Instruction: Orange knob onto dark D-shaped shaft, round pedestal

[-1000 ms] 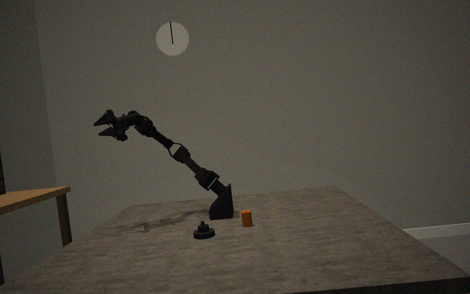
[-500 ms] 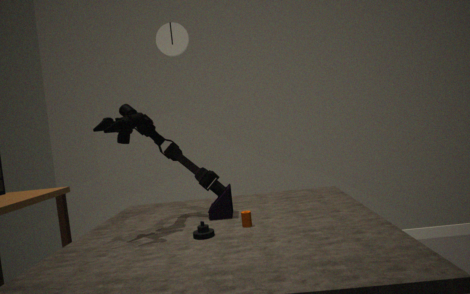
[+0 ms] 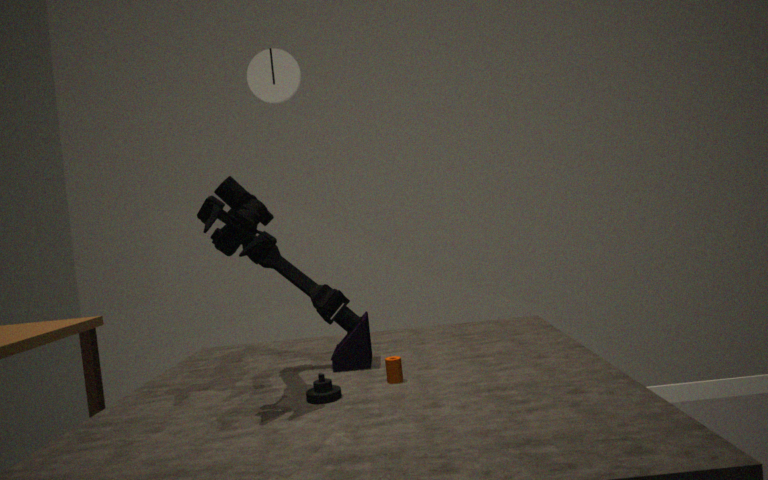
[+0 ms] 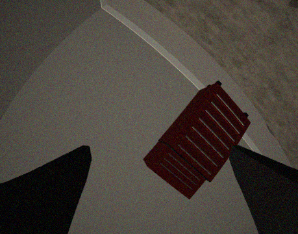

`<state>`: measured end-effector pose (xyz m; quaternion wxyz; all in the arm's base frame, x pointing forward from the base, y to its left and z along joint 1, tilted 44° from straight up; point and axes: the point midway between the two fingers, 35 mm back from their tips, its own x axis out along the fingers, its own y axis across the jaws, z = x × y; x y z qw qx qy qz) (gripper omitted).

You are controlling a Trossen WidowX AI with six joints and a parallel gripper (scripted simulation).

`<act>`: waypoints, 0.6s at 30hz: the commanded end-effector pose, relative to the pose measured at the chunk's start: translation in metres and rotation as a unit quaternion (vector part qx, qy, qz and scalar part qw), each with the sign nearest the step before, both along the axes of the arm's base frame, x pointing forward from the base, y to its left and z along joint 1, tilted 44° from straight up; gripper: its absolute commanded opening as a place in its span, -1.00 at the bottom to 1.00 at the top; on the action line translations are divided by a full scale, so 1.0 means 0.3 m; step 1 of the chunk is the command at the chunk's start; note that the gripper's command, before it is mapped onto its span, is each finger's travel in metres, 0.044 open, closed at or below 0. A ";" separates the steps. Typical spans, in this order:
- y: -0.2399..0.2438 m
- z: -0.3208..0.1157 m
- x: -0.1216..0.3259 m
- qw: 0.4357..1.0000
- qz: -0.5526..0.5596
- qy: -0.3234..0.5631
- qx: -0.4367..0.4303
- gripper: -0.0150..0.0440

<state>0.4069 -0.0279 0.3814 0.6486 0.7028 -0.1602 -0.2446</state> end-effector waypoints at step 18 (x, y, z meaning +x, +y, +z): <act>0.335 -1.080 -0.121 0.671 0.263 0.632 -0.283 1.00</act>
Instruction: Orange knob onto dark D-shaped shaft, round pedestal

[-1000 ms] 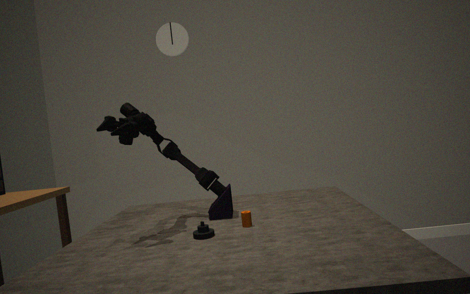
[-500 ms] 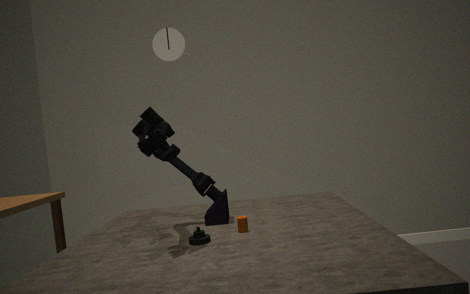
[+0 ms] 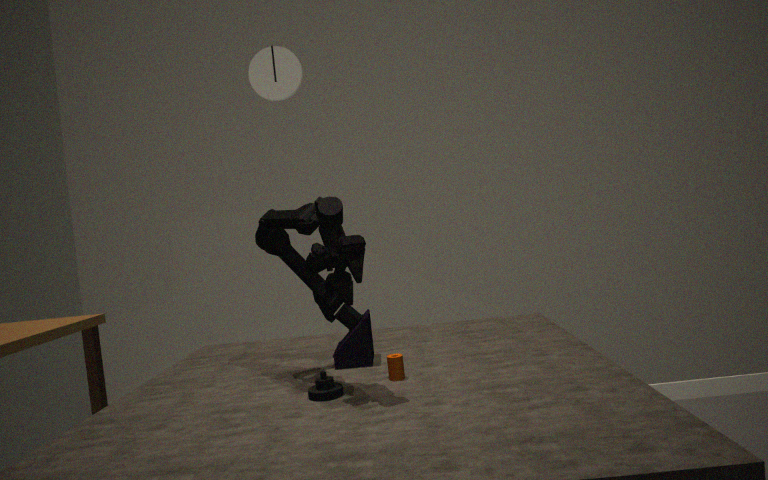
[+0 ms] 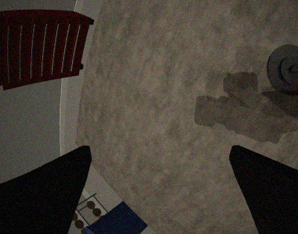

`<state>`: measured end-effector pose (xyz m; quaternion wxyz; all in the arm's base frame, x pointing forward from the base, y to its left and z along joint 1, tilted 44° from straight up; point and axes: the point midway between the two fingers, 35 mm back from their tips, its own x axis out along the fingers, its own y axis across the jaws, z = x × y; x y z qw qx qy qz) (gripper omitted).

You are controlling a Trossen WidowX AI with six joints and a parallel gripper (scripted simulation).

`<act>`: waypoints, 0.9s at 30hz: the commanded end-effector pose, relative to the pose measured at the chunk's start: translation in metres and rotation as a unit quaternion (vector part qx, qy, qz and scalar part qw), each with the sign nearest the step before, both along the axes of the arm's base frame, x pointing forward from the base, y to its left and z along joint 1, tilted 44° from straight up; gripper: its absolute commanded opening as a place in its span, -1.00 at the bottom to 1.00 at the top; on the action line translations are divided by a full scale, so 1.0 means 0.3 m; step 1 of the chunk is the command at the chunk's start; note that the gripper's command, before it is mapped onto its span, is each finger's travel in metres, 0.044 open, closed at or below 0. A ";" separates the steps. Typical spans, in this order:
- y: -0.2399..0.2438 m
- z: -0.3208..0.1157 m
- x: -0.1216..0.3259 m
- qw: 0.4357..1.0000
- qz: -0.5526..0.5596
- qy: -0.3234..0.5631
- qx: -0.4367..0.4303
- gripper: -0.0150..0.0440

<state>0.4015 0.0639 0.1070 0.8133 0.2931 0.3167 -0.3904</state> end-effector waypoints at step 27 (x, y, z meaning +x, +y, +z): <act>-0.064 -0.551 -0.449 0.818 0.215 0.501 -0.184 1.00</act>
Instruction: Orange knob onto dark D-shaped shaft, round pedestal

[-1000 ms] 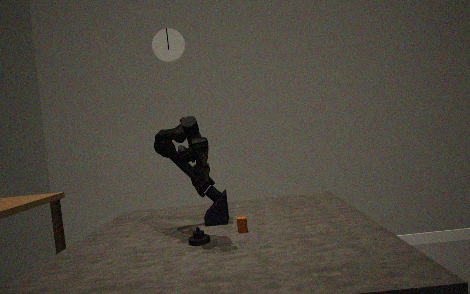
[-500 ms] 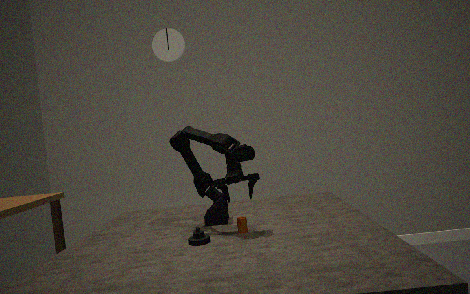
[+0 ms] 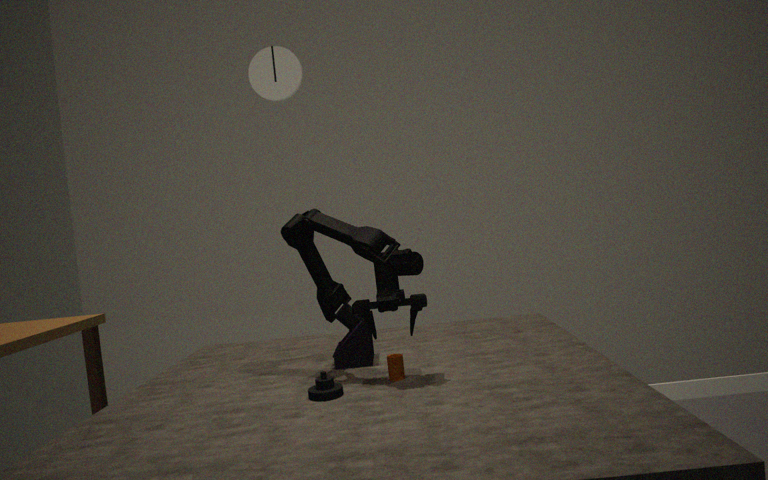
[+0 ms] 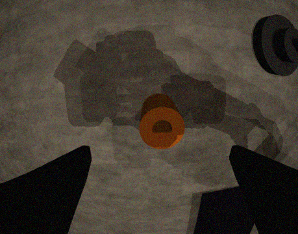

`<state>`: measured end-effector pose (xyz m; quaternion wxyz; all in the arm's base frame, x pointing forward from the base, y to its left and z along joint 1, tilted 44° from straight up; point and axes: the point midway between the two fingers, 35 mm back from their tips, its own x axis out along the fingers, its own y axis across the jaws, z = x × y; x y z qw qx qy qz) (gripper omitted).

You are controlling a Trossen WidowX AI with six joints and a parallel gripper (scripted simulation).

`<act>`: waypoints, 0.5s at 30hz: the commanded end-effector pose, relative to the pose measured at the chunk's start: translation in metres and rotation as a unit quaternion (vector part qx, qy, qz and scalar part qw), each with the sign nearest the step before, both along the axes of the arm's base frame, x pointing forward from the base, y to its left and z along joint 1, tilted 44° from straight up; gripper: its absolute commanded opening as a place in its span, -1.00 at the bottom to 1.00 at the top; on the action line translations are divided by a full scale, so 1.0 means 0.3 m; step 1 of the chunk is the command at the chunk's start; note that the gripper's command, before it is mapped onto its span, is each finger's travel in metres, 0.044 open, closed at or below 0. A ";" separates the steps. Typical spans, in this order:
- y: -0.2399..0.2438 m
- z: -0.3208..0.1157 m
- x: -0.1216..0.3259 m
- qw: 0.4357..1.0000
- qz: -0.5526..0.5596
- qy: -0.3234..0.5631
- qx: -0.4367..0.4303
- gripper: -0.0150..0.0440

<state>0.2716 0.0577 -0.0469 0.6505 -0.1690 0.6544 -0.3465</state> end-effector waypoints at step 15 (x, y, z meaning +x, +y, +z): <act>-0.090 -0.089 -0.025 1.000 -0.001 0.008 -0.005 1.00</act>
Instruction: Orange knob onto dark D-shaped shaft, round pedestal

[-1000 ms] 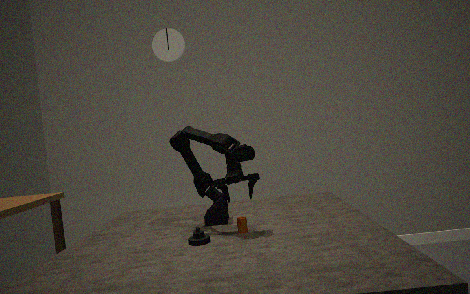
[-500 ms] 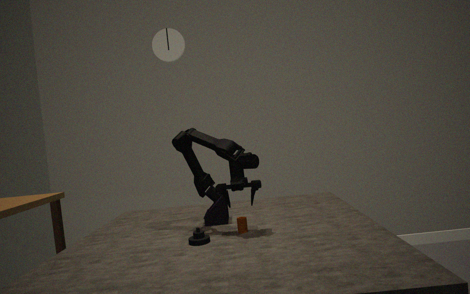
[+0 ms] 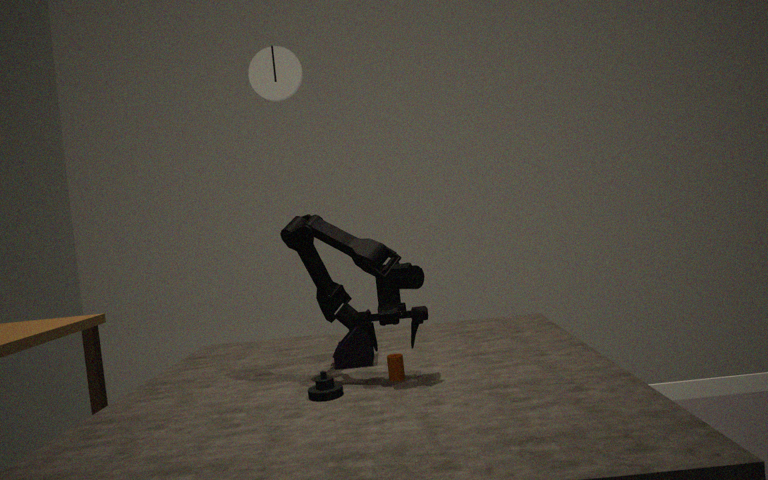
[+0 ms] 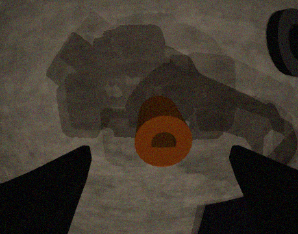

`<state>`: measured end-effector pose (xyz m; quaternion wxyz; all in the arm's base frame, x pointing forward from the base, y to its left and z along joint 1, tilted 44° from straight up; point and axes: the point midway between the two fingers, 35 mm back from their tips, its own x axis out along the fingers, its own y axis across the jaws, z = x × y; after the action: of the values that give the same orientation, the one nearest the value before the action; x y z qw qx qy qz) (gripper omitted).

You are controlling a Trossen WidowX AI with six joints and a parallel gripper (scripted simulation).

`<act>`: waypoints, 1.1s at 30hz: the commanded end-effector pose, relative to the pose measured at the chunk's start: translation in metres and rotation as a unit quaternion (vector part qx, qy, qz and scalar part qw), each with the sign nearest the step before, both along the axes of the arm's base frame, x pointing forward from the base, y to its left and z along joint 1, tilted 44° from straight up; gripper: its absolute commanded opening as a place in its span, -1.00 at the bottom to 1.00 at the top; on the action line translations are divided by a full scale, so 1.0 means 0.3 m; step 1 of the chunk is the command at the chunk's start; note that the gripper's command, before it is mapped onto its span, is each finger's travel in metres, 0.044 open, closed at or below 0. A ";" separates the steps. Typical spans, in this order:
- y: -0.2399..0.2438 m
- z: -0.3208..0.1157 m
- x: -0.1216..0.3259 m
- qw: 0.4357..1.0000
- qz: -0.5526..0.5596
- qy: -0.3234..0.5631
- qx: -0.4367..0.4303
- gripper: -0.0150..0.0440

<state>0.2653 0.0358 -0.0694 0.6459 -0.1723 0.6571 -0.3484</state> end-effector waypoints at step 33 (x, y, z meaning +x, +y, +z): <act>-0.139 -0.142 -0.025 1.000 0.000 0.002 -0.003 1.00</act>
<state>0.2607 0.0000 -0.1076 0.6466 -0.1725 0.6562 -0.3486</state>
